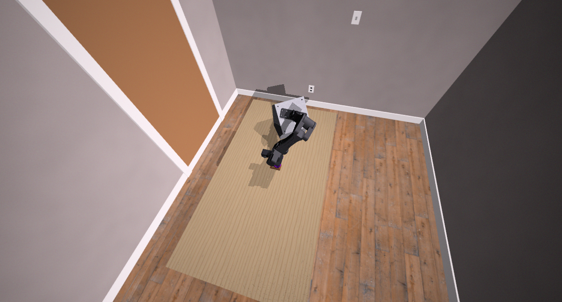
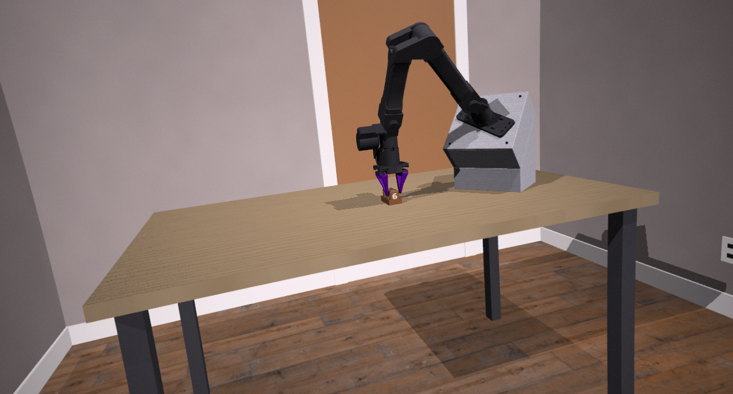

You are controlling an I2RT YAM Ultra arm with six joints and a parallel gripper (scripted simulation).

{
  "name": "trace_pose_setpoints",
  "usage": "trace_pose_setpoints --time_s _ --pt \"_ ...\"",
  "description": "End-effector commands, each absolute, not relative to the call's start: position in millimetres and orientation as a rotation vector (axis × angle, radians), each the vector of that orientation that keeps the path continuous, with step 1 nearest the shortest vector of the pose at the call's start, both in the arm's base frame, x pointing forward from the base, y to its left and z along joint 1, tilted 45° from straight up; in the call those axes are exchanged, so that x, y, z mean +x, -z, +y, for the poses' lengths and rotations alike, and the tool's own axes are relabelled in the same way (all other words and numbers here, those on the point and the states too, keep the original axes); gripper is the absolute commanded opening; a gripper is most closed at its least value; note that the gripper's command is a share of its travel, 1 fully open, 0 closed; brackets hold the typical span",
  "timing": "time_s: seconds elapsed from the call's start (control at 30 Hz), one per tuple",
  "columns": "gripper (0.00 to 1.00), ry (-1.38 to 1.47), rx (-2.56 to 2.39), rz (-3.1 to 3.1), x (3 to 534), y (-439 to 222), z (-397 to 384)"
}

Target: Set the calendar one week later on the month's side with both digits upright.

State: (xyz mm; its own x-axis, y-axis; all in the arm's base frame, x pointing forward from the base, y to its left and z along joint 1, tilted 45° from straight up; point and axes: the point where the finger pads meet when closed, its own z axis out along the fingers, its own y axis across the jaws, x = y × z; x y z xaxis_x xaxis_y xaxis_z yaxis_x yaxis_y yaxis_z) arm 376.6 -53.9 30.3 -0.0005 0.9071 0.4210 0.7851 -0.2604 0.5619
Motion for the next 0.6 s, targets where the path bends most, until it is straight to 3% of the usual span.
trace_pose_setpoints --time_s 0.0,0.57 --pt "0.47 -1.098 2.089 1.78 367.3 -45.9 -65.4" --pt "0.47 -1.097 2.089 1.78 328.6 -89.7 -84.8"
